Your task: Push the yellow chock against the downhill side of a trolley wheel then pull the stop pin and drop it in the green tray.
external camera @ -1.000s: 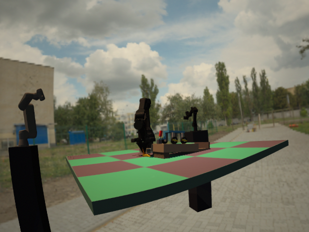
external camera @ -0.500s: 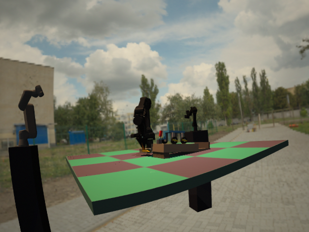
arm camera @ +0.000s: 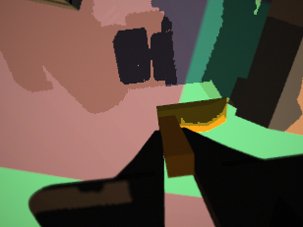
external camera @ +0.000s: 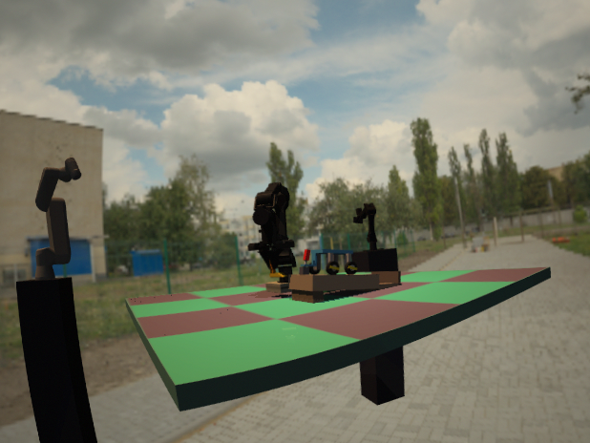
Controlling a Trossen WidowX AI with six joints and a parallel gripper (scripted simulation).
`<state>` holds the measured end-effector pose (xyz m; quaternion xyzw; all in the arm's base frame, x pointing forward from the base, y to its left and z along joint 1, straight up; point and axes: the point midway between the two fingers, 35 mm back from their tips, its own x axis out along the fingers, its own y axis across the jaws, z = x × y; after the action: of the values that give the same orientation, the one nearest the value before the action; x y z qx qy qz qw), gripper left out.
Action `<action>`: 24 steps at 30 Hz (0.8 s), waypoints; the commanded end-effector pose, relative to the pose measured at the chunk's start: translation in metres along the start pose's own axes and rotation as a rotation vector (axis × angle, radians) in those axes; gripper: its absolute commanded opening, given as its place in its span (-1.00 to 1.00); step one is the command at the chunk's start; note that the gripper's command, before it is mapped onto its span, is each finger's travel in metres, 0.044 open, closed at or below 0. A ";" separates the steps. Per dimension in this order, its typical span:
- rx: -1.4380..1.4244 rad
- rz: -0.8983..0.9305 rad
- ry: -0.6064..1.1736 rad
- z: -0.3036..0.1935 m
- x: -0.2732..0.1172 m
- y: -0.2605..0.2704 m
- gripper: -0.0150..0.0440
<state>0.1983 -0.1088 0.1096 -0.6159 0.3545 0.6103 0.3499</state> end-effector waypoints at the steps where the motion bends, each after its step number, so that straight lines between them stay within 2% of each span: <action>1: -0.004 -0.014 0.011 -0.001 -0.014 -0.001 -0.49; 17: -0.004 -0.015 0.011 -0.003 -0.065 -0.005 -0.49; 24: -0.004 -0.015 0.011 -0.003 -0.069 -0.006 -0.49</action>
<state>0.2033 -0.1081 0.1783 -0.6255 0.3517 0.6034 0.3478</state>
